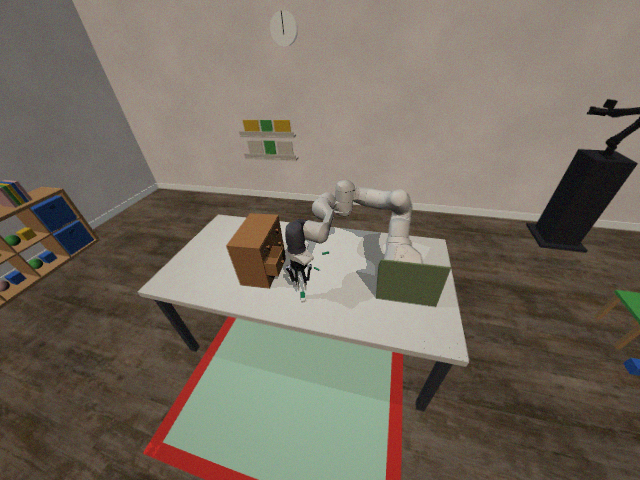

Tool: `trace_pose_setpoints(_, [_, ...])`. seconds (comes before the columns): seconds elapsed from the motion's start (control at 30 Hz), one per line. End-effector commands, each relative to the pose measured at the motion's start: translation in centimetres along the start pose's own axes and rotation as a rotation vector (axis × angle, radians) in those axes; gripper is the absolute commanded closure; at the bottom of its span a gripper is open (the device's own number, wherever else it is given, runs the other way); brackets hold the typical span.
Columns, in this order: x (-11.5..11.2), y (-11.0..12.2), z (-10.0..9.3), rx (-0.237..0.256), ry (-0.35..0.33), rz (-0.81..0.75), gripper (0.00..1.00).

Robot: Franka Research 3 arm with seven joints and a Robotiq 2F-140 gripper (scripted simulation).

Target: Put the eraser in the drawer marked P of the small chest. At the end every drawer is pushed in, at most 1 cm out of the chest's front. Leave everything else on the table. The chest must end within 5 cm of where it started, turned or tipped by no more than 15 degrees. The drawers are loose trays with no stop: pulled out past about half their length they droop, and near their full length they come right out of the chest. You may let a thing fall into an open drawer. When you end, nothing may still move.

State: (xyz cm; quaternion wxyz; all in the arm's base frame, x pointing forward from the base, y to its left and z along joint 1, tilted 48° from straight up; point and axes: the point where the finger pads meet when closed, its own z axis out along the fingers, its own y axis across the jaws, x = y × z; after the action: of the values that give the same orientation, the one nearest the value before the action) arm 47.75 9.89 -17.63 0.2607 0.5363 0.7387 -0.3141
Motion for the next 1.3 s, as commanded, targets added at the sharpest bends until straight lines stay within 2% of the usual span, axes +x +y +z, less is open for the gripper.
trace_pose_setpoints(0.0, [0.15,0.18,0.04,-0.002,0.002,-0.077,0.80])
trace_pose_setpoints(1.27, [0.17,0.21,0.08,-0.002,0.002,-0.081,0.77])
